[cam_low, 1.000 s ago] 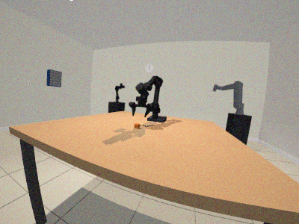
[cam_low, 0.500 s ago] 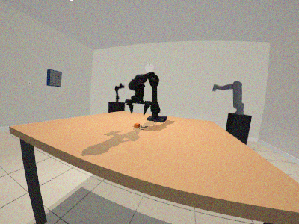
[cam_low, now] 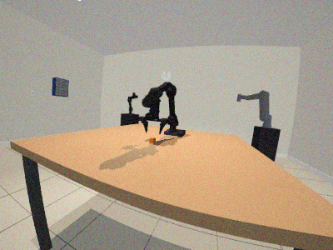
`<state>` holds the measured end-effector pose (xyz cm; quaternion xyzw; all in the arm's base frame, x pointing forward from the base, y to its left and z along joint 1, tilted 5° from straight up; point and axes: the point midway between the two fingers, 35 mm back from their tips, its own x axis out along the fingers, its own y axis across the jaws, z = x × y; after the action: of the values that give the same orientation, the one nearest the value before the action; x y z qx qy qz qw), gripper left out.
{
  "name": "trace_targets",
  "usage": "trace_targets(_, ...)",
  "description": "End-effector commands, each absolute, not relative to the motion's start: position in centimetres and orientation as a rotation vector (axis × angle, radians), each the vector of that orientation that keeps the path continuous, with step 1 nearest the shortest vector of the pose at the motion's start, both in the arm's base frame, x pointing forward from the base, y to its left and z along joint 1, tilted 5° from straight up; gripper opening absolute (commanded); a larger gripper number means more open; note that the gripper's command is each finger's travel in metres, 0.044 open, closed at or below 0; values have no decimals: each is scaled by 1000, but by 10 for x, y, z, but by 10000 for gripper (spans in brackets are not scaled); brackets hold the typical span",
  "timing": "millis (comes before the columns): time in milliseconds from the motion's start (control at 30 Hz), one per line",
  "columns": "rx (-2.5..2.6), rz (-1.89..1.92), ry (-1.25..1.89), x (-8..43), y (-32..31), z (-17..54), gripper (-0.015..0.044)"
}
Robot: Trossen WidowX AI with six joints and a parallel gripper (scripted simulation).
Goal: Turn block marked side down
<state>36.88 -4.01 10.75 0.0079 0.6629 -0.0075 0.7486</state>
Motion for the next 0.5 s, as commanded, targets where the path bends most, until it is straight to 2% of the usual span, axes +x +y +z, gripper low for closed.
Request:
trace_targets(0,18,-21,1456,369,-40,93,440)
trace_targets(467,18,-21,1456,371,-40,78,440)
